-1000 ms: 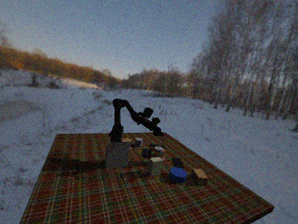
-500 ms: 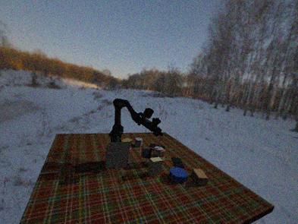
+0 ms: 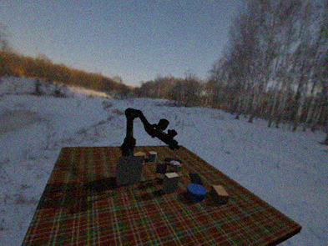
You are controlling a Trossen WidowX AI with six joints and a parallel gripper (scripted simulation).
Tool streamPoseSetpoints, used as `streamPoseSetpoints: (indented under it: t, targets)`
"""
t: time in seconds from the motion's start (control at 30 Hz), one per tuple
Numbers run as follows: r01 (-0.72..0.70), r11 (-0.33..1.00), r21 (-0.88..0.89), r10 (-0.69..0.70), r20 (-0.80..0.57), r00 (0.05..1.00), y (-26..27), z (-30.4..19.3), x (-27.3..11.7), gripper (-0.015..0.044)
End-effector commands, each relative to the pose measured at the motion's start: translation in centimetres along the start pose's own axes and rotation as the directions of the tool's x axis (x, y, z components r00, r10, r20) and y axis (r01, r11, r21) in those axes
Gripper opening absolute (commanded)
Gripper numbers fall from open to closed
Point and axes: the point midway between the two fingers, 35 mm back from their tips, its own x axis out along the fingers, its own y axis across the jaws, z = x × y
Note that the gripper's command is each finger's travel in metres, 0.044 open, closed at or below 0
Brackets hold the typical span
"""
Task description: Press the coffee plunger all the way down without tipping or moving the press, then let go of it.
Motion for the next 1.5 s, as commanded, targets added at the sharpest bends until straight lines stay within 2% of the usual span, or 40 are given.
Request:
streamPoseSetpoints:
  t: [0.0,1.47]
  targets:
    - [0.005,1.000,0.006,-0.005,-0.008,1.000,-0.2,-0.6,0.5,0.0116]
    - [0.006,1.000,0.007,-0.005,-0.008,1.000,-0.6,-6.1,5.3,0.0116]
